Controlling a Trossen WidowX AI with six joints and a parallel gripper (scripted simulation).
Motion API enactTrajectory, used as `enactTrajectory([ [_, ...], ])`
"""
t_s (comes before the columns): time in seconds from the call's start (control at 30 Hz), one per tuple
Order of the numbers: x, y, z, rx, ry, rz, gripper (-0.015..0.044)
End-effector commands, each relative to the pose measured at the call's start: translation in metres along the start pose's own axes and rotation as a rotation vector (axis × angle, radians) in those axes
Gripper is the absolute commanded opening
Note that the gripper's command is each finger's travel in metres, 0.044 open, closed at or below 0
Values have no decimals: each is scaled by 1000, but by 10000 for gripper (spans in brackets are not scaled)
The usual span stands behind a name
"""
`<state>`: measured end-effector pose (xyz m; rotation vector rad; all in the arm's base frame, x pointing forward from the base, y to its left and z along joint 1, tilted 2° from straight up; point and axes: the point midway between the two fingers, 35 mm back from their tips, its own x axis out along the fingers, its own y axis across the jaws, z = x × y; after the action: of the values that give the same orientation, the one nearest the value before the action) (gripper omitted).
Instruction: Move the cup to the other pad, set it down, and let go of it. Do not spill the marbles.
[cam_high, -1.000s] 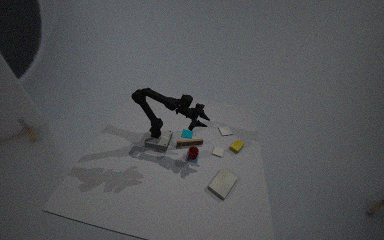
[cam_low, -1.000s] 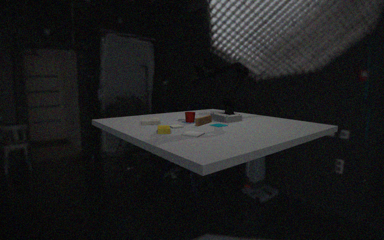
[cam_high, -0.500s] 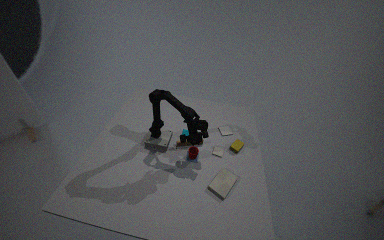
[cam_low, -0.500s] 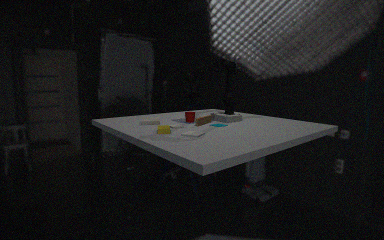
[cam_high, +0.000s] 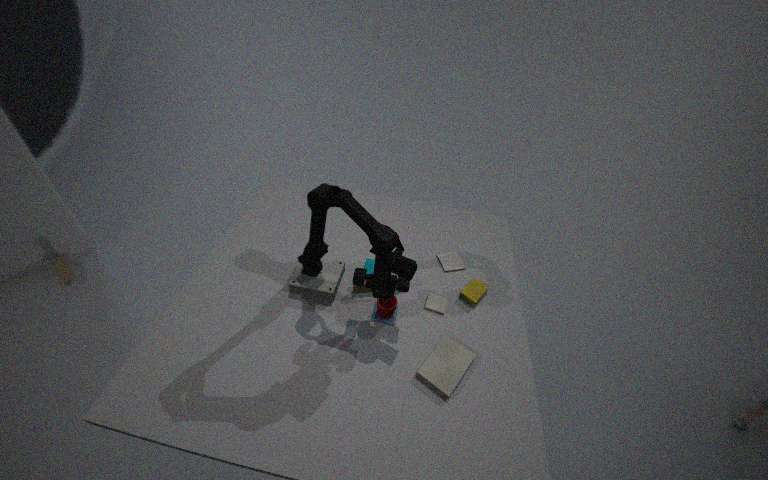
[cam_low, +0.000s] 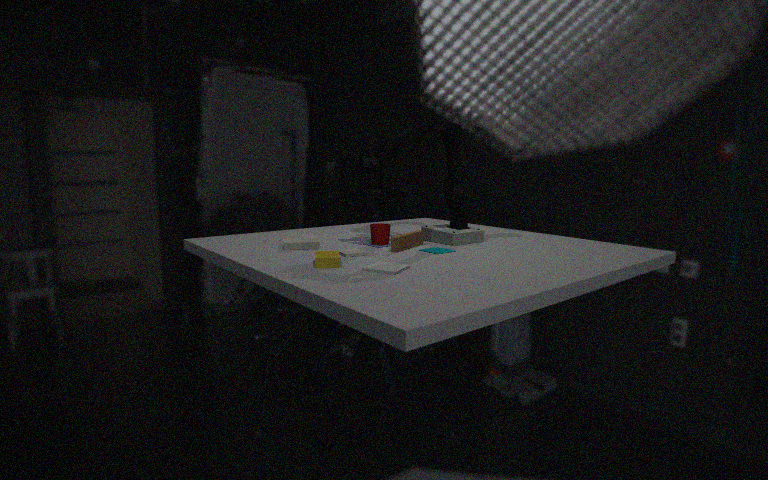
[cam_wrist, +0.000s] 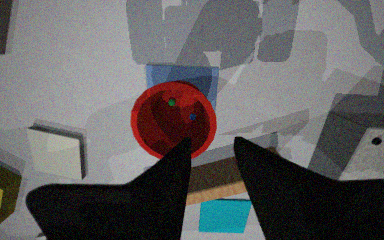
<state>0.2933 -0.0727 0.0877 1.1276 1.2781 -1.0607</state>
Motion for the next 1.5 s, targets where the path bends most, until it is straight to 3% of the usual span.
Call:
enactTrajectory([
  [0.0,6,0,0,9,7,-6,148],
  [1.47,67,-2,-1,9,7,-7,148],
])
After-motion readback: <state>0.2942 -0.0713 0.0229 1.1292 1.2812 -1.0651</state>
